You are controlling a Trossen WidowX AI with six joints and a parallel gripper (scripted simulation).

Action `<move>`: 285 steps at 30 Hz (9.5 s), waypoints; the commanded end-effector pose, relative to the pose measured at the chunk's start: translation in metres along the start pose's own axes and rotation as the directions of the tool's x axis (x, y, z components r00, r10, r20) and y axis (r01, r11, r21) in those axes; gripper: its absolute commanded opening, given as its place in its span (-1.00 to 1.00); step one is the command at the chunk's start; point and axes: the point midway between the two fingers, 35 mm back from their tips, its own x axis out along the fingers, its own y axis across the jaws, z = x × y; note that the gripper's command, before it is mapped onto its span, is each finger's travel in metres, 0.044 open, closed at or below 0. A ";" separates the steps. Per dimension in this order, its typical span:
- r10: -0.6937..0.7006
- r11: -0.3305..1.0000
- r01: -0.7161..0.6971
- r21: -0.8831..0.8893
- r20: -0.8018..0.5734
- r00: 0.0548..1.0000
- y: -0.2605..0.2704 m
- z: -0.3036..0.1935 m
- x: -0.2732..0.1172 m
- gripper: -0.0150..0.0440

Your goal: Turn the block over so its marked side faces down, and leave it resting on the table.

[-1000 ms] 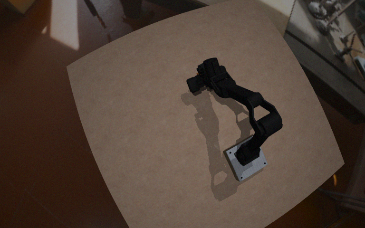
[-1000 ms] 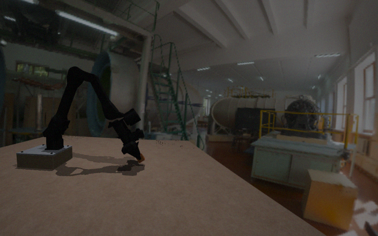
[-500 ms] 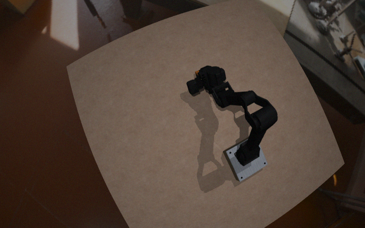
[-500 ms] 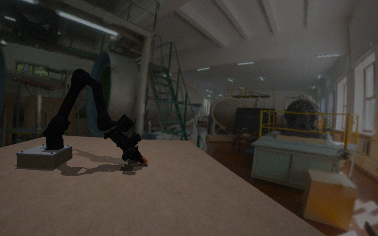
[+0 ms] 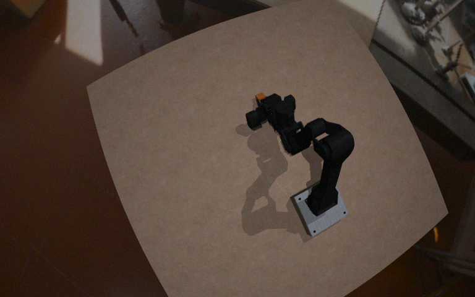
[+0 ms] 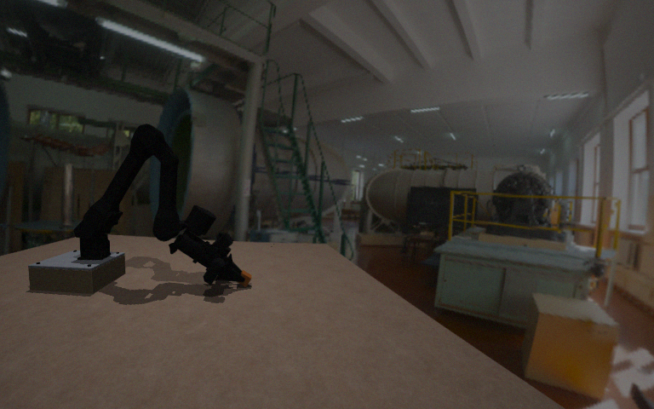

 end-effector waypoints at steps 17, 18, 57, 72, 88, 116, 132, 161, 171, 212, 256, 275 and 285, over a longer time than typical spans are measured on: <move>0.005 1.000 -0.005 -0.003 0.042 0.999 0.001 0.000 -0.003 -0.40; 0.005 1.000 -0.005 -0.003 0.042 0.999 0.001 0.000 -0.003 -0.31; 0.005 1.000 -0.005 -0.003 0.042 0.999 0.001 0.000 -0.003 1.00; 0.004 1.000 -0.005 -0.003 -0.131 0.991 0.001 0.012 0.004 1.00; 0.002 1.000 -0.005 -0.003 -0.481 0.877 0.000 0.053 -0.056 1.00; 0.000 1.000 -0.004 -0.003 -0.826 0.564 0.000 0.087 -0.033 1.00; -0.001 1.000 -0.004 -0.004 -0.850 0.526 -0.002 0.060 -0.014 1.00; -0.001 1.000 -0.004 -0.003 -0.851 0.526 -0.001 0.019 0.010 1.00; -0.001 1.000 -0.004 -0.003 -0.851 0.526 -0.001 0.019 0.010 0.11; 0.000 1.000 -0.004 -0.003 -0.767 0.642 -0.001 0.040 0.002 -0.49; 0.003 1.000 -0.004 -0.003 -0.328 0.945 -0.001 0.020 0.016 -0.49; 0.004 1.000 -0.004 -0.003 -0.037 0.999 -0.001 0.006 0.015 -0.49; 0.005 1.000 -0.004 -0.003 0.045 0.999 -0.001 0.007 0.008 -0.49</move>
